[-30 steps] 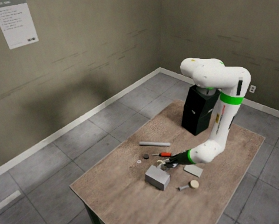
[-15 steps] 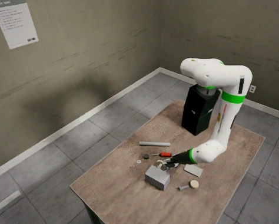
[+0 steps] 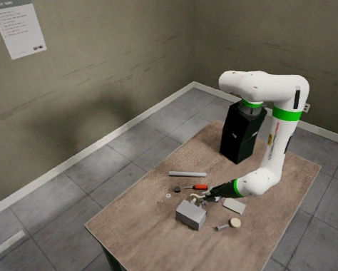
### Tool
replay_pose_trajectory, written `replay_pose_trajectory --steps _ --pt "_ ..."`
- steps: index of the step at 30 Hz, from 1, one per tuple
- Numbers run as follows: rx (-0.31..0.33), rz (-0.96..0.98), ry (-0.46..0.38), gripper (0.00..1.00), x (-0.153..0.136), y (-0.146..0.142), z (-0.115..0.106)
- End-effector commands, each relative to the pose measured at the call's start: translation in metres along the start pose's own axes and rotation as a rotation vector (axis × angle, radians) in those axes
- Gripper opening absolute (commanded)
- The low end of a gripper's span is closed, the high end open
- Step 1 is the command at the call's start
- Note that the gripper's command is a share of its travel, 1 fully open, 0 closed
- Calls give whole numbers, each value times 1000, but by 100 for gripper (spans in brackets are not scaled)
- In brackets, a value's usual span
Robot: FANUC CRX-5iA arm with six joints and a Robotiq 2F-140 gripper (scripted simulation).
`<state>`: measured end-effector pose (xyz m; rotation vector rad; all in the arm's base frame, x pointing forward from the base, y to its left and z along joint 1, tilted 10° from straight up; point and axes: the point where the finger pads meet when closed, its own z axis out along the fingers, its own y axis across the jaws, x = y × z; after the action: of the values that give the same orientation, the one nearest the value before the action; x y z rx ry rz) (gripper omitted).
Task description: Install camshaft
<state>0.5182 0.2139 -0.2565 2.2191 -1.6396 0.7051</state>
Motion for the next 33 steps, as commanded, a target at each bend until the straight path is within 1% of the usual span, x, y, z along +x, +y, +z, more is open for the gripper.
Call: replay_pose_trajectory --steps 1,17,33 --pt "1 1 0 27 0 -1 -6" --pt "1 1 0 27 3 -1 -11" --pt "1 1 0 27 28 -1 -39"
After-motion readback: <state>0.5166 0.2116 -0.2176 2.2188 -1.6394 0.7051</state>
